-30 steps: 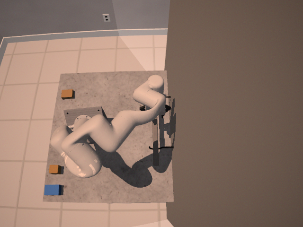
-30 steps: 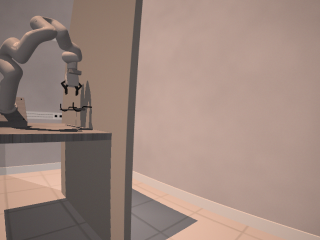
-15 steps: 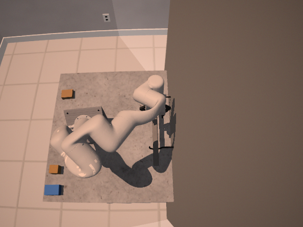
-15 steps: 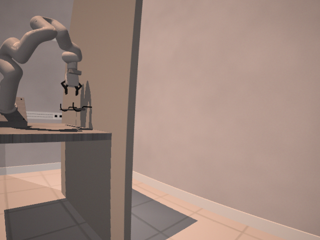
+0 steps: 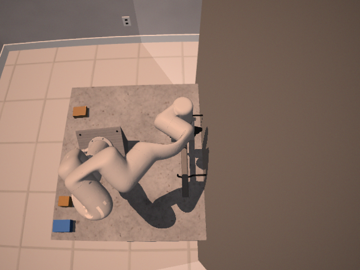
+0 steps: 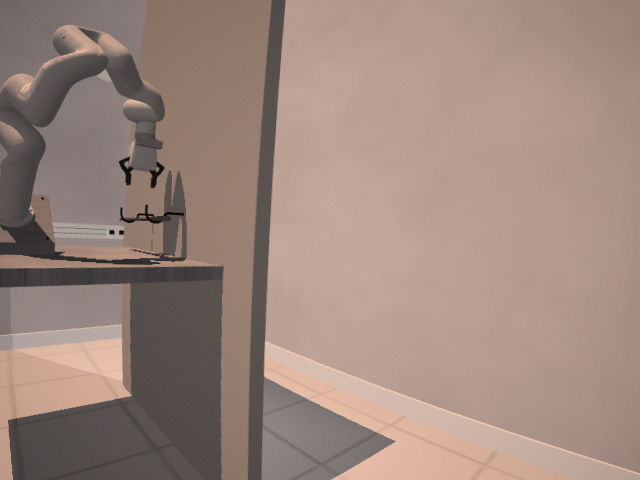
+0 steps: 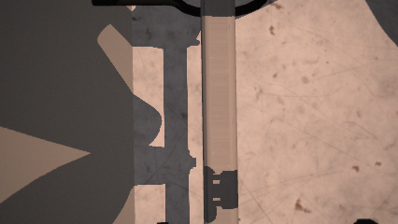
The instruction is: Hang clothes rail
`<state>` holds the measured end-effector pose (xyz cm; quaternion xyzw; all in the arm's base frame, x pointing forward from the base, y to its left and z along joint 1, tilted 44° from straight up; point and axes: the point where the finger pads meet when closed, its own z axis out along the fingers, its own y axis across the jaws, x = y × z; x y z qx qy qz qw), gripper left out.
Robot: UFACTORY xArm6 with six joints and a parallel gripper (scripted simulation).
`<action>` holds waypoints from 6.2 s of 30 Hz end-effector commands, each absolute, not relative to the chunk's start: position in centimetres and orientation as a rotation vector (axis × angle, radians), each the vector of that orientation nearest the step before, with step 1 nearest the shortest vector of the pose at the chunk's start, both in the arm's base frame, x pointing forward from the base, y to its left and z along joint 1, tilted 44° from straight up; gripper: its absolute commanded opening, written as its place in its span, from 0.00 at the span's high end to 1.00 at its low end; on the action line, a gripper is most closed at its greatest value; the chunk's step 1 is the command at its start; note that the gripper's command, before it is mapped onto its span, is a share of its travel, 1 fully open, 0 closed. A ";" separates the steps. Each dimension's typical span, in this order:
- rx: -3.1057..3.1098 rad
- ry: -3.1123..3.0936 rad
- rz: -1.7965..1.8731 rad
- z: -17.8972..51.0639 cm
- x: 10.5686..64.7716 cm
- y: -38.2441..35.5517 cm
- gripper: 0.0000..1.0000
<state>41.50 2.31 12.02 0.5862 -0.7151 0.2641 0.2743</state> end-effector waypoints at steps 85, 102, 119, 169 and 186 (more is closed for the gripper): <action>1.592 -1.934 0.701 16.5 31.1 9.1 0.00; 1.592 -1.934 0.700 17.3 29.2 10.4 0.00; 1.592 -1.934 0.700 18.2 27.2 11.7 0.00; 1.592 -1.933 0.699 20.7 21.4 15.4 0.00; 1.592 -1.933 0.699 21.5 19.4 16.7 0.00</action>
